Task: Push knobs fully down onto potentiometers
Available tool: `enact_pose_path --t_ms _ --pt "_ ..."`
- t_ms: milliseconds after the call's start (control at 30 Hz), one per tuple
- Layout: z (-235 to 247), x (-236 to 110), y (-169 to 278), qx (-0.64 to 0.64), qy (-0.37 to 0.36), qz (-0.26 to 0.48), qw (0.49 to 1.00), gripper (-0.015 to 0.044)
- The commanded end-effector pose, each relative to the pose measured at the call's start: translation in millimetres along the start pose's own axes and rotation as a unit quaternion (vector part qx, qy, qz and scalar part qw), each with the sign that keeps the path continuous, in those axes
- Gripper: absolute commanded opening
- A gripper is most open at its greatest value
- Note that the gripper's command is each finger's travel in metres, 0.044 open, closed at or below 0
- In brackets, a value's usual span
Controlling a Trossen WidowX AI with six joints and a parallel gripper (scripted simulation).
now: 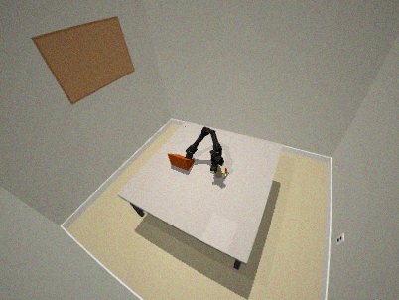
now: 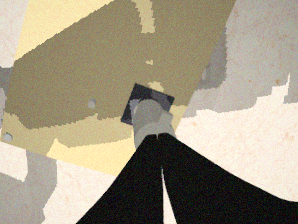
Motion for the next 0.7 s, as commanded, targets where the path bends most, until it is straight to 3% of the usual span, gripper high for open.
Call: enact_pose_path --t_ms 0,667 --pt "0.5 15.6 -6.1 -0.014 -0.01 0.015 1.0 0.0" --pt "-0.2 -16.2 -7.0 -0.014 -0.009 0.015 1.0 0.0"
Point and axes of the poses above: the point midway between the two fingers, 35 mm back from their tips, its own x axis out along the fingers, its own z axis across the jaws, y = z × x, the point moved 8 cm from there along -x, back along the fingers, and after that the axes turned 4 degrees about x, right-handed, at the moved point
